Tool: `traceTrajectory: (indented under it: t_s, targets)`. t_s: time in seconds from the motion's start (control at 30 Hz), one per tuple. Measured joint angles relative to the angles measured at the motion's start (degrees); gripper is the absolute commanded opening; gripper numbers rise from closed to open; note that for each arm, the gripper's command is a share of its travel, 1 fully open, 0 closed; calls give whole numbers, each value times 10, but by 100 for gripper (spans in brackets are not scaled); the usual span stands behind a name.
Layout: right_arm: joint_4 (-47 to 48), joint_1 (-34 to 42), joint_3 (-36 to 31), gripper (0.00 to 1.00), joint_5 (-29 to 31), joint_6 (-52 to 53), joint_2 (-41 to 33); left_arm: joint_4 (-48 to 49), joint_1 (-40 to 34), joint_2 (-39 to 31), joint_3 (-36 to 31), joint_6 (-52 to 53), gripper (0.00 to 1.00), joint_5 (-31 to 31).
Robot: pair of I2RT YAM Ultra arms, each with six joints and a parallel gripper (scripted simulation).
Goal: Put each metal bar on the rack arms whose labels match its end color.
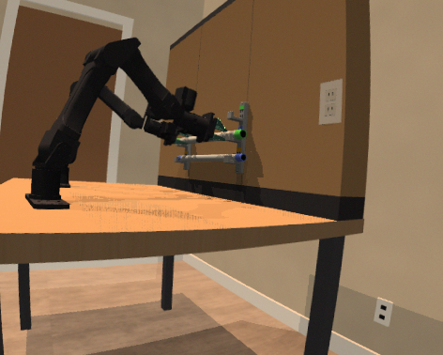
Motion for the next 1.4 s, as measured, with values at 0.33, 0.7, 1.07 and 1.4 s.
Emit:
traceTrajectory:
  t_s: [0.33,0.7,1.07,1.4]
  targets:
    - [-18,0,5,0,-1,3,-3,-20,0,-5,6,-1,0,1]
    - [-24,0,7,0,-2,4,-5,-26,0,-6,8,-2,0,1]
    - [-30,1,7,0,-2,7,-8,-33,0,-11,8,-2,0,1]
    - [-33,5,7,0,1,5,-21,-37,0,-27,8,-1,0,-1]
